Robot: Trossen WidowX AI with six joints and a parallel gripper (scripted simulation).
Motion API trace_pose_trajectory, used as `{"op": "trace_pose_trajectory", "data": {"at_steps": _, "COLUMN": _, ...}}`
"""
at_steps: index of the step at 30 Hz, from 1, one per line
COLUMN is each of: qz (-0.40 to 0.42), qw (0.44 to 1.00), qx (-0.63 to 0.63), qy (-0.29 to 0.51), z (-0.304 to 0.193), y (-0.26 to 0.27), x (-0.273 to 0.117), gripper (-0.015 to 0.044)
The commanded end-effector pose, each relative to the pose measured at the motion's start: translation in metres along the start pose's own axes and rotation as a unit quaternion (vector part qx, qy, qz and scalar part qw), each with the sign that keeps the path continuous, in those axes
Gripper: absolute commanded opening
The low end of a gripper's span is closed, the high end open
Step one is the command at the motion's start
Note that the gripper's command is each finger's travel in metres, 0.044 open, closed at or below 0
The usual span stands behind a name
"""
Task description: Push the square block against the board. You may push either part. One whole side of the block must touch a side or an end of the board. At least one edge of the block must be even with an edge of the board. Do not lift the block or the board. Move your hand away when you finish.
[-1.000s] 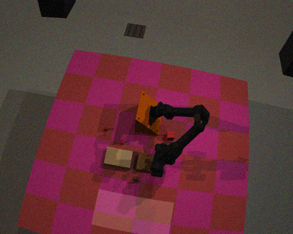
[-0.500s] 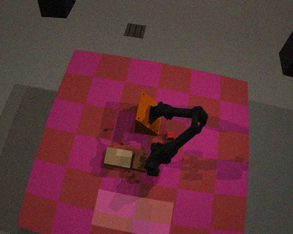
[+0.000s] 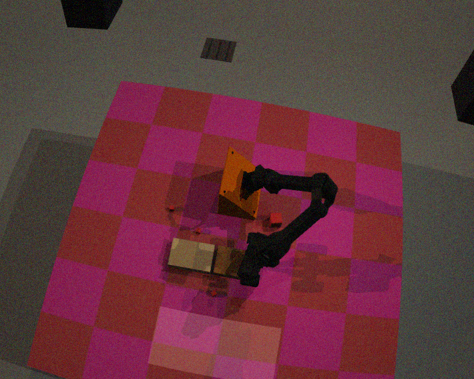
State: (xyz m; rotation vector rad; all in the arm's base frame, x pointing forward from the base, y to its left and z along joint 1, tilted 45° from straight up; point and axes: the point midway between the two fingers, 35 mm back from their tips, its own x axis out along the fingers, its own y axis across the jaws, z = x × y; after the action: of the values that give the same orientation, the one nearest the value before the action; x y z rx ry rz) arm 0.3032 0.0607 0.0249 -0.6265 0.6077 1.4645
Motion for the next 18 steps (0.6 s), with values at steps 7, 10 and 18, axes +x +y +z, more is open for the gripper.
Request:
{"op": "trace_pose_trajectory", "data": {"at_steps": 7, "qz": -0.001, "qw": 1.000, "qx": -0.002, "qy": 0.001, "z": 0.018, "y": -0.002, "x": -0.001, "gripper": 0.0000}}
{"op": "trace_pose_trajectory", "data": {"at_steps": 10, "qz": -0.001, "qw": 1.000, "qx": -0.002, "qy": 0.001, "z": 0.023, "y": -0.002, "x": -0.001, "gripper": 0.0000}}
{"op": "trace_pose_trajectory", "data": {"at_steps": 18, "qz": -0.001, "qw": 1.000, "qx": -0.002, "qy": 0.000, "z": 0.036, "y": -0.002, "x": -0.001, "gripper": 0.0000}}
